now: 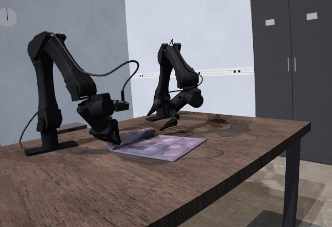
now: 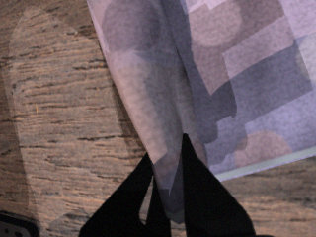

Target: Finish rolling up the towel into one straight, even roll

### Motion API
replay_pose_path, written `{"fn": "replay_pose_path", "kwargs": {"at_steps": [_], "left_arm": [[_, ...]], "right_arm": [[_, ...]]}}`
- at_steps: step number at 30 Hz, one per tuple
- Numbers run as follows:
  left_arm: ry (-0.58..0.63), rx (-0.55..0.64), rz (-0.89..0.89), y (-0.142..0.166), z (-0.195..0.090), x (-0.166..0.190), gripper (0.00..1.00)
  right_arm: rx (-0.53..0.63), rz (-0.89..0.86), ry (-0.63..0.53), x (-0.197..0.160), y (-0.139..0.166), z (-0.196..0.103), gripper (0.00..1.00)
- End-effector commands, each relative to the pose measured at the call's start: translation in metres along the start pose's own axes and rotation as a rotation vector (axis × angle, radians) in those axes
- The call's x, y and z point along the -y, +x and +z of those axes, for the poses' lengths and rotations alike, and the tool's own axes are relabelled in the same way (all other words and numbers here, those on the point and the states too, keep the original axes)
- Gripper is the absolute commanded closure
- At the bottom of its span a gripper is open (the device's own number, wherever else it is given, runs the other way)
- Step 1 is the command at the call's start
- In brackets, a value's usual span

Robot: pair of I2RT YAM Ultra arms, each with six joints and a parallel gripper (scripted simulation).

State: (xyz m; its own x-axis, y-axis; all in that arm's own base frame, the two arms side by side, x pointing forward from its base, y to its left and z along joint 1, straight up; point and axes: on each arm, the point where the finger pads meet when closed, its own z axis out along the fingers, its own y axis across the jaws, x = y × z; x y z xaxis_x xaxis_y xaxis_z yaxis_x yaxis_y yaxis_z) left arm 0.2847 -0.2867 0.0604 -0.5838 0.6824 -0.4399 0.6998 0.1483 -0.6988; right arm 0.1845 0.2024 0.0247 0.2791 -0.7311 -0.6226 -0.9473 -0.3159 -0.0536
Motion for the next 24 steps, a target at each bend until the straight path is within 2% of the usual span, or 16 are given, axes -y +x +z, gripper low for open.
{"fn": "replay_pose_path", "kwargs": {"at_steps": [1,5,18,21,22,24], "left_arm": [[-0.053,0.007,0.073,-0.008,-0.005,0.013,0.13],[-0.11,0.01,0.112,-0.009,-0.002,0.015,0.12],[-0.601,0.025,0.449,-0.019,0.021,0.034,0.07],[-0.635,0.025,0.473,-0.02,0.023,0.035,0.06],[-0.708,0.037,0.513,-0.02,0.024,0.036,0.06],[-0.776,0.041,0.559,-0.022,0.027,0.039,0.05]], "right_arm": [[0.001,0.104,-0.144,-0.01,-0.003,-0.001,0.8],[-0.003,0.143,-0.192,-0.009,-0.003,-0.002,0.8],[-0.024,0.383,-0.492,-0.009,-0.006,-0.005,0.8],[-0.025,0.399,-0.511,-0.009,-0.006,-0.005,0.8],[-0.026,0.414,-0.53,-0.009,-0.006,-0.005,0.8],[-0.029,0.441,-0.564,-0.009,-0.006,-0.006,0.8]]}}
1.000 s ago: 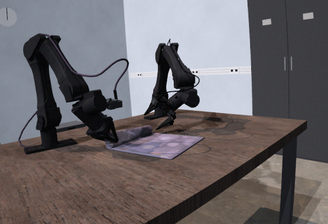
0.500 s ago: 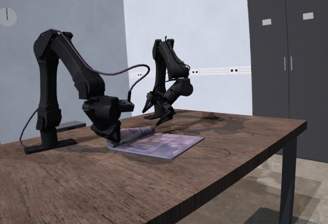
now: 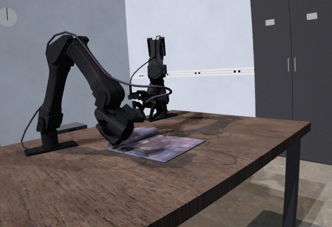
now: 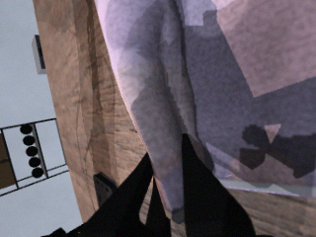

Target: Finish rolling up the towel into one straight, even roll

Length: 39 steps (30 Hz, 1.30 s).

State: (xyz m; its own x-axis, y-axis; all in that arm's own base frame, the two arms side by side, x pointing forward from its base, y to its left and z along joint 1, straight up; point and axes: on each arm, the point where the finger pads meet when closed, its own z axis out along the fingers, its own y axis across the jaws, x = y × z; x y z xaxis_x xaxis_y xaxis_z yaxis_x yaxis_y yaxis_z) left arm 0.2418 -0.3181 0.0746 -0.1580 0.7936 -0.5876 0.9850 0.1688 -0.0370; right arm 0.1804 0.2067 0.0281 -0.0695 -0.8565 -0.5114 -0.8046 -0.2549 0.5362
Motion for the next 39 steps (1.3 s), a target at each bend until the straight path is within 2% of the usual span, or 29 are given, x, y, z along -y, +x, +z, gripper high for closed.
{"fn": "replay_pose_path", "kwargs": {"at_steps": [1,5,8,23,31,39], "left_arm": [[-0.258,0.054,0.083,-0.015,0.001,-0.014,0.05],[-0.346,0.052,0.14,-0.018,0.003,-0.011,0.03],[-0.369,0.052,0.155,-0.019,0.004,-0.01,0.02],[-0.311,0.067,0.229,-0.018,-0.004,-0.024,0.02],[-0.311,0.067,0.23,-0.007,0.012,-0.023,0.02],[-0.31,0.067,0.231,0.013,0.041,-0.021,0.02]], "right_arm": [[-0.016,0.063,-0.097,-0.008,0.003,-0.003,0.8],[-0.02,0.104,-0.146,-0.009,0.003,-0.003,0.8],[-0.021,0.122,-0.168,-0.009,0.003,-0.003,0.8],[-0.022,0.128,-0.176,-0.003,0.009,0.005,0.8],[-0.022,0.128,-0.176,-0.003,0.009,0.005,0.8],[-0.022,0.128,-0.176,-0.003,0.009,0.005,0.8]]}}
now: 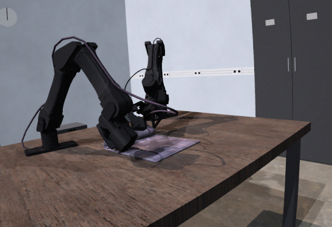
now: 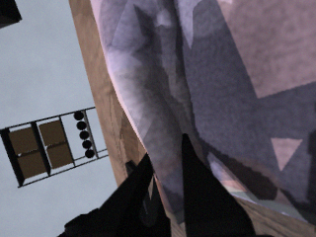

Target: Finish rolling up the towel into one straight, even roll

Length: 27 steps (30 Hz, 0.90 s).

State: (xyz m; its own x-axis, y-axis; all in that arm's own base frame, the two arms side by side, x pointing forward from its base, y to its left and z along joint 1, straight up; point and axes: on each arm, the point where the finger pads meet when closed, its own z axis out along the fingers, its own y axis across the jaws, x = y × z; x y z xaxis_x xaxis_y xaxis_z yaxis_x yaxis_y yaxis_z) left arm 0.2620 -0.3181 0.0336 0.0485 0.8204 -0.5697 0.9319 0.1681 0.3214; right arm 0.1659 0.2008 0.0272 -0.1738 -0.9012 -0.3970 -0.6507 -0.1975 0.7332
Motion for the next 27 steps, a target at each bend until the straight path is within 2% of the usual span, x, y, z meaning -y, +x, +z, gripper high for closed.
{"fn": "replay_pose_path", "kwargs": {"at_steps": [1,9,24,27], "left_arm": [[-0.017,0.052,0.013,-0.0064,0.0081,0.0013,0.02],[-0.017,0.052,0.013,-0.0128,0.0122,0.0022,0.02],[-0.017,0.052,0.013,-0.0128,0.0122,0.0022,0.66],[-0.017,0.052,0.013,-0.0128,0.0122,0.0022,0.67]], "right_arm": [[-0.003,-0.032,0.025,0.0098,0.0007,-0.0036,0.8],[-0.003,-0.032,0.025,0.0098,0.0007,-0.0036,0.8],[-0.003,-0.032,0.025,0.0098,0.0007,-0.0036,0.8],[-0.003,-0.032,0.025,0.0098,0.0007,-0.0036,0.8]]}}
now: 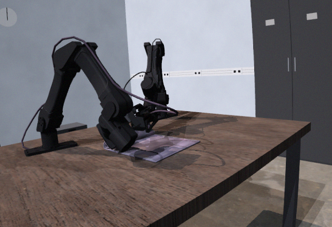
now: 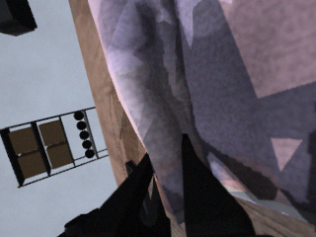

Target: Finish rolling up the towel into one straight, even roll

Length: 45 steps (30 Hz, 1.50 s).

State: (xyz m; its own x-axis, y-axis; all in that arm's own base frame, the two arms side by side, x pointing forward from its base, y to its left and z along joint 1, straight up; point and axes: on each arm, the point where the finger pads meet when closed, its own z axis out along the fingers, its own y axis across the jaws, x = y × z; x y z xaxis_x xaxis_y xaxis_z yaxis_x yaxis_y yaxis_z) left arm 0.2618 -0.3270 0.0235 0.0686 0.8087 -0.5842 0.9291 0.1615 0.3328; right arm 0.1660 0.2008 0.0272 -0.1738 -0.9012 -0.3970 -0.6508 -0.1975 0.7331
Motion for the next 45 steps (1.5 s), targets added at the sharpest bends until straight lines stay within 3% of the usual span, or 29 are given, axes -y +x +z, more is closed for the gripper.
{"fn": "replay_pose_path", "kwargs": {"at_steps": [1,7,18,31,33,35,45], "left_arm": [[-0.012,0.028,0.001,-0.011,0.0,-0.003,0.68],[-0.012,0.028,0.001,-0.011,0.0,-0.003,0.74],[-0.012,0.028,0.001,-0.011,0.0,-0.003,0.77],[-0.012,0.028,0.001,-0.011,0.0,-0.003,0.77],[-0.012,0.028,0.001,-0.011,0.0,-0.003,0.77],[-0.012,0.028,0.001,-0.011,0.0,-0.003,0.77],[0.068,0.027,-0.063,-0.012,-0.001,-0.003,0.77]], "right_arm": [[-0.003,-0.032,0.025,0.01,0.001,-0.004,0.8],[-0.003,-0.032,0.025,0.01,0.001,-0.004,0.8],[-0.003,-0.032,0.025,0.01,0.001,-0.004,0.8],[-0.003,-0.032,0.025,0.001,-0.004,-0.01,0.24],[-0.003,-0.032,0.025,0.001,-0.004,-0.01,0.24],[-0.003,-0.032,0.025,0.001,-0.004,-0.01,0.15],[-0.003,-0.032,0.025,0.0,-0.004,-0.051,0.15]]}}
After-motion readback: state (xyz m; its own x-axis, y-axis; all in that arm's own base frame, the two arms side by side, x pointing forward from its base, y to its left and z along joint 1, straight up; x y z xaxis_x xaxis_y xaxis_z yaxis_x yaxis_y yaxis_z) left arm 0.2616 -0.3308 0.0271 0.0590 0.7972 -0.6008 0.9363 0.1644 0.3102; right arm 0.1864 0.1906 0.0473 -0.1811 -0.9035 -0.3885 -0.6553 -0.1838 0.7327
